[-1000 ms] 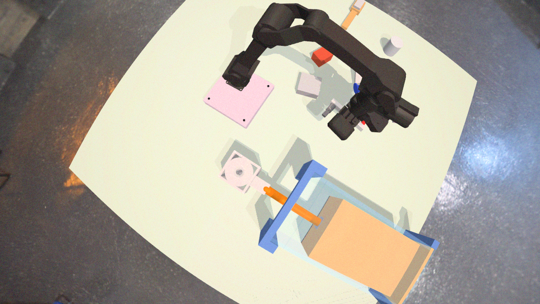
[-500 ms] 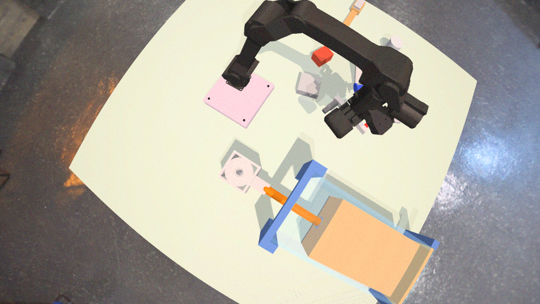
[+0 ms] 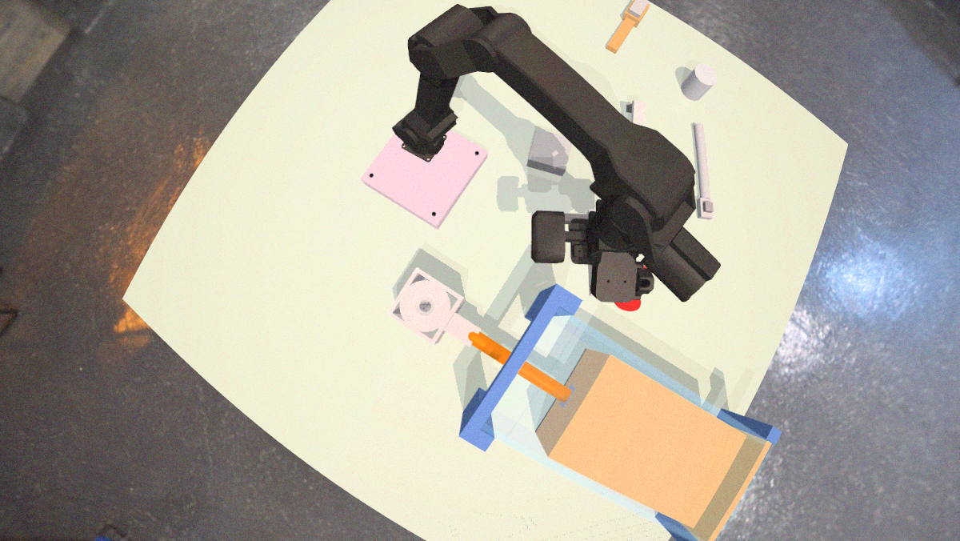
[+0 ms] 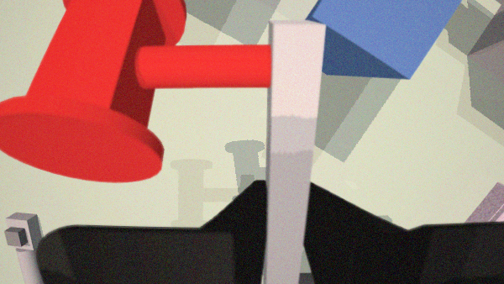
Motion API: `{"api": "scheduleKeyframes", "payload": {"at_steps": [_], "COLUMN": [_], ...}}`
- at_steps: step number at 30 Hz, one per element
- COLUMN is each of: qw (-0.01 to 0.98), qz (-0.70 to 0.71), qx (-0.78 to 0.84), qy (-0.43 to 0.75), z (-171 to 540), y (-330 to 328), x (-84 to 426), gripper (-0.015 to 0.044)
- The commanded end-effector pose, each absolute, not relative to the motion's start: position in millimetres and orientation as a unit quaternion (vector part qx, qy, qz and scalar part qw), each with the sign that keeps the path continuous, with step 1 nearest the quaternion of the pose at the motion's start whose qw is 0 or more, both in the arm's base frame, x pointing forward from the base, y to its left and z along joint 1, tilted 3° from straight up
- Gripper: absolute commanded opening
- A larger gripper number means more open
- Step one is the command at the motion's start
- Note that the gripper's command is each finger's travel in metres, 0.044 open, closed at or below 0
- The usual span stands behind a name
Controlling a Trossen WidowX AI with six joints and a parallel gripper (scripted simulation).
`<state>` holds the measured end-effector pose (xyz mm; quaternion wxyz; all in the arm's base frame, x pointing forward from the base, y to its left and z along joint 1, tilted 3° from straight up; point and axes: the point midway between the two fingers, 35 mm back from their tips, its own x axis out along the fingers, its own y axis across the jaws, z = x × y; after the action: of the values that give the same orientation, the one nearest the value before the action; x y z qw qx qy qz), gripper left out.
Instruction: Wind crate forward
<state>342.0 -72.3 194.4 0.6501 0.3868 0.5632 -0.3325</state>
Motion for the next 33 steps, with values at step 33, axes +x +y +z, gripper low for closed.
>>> {"api": "scheduleKeyframes", "payload": {"at_steps": [33], "qw": [0.228], "qz": [-0.653], "qx": [0.704], "qy": [0.160], "z": [190.6], "y": [-222.3], "x": [237.1], "gripper": [0.0000]}}
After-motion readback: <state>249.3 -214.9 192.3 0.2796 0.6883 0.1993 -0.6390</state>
